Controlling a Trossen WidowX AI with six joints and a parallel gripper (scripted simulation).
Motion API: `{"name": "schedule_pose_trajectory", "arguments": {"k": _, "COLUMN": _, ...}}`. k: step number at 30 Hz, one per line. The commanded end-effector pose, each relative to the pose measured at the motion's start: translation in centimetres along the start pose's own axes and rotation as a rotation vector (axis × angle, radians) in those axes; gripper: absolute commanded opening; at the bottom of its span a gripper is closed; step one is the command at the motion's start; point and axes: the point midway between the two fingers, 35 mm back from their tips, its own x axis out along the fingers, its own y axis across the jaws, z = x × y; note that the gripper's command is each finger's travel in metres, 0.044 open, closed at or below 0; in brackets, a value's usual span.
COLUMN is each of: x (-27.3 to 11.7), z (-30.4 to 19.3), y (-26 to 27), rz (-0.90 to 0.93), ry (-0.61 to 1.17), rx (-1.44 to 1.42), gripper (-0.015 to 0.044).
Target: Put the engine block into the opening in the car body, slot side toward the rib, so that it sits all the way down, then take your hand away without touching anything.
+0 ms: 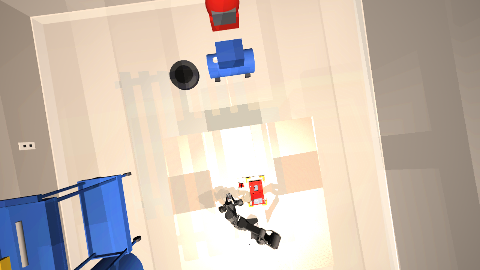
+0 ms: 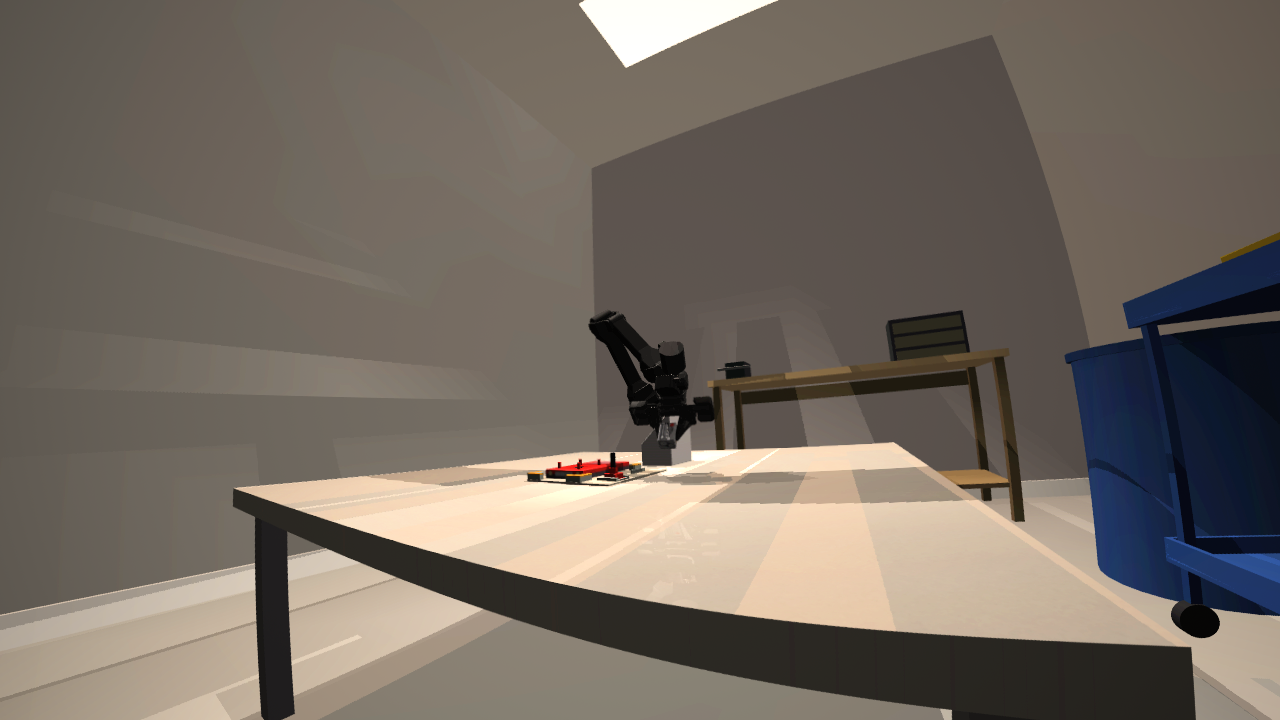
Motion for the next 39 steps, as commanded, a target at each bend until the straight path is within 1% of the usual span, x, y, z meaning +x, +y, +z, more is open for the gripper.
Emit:
{"name": "schedule_pose_trajectory", "arguments": {"k": 1, "x": 0.5, "z": -0.8, "y": -0.1, "rz": 0.002, "ry": 0.007, "rx": -0.007, "gripper": 0.0000}}
{"name": "schedule_pose_trajectory", "arguments": {"k": 39, "x": 5.2, "z": -5.2, "y": -0.2, "rz": -0.001, "ry": 0.007, "rx": -0.009, "gripper": 0.0000}}
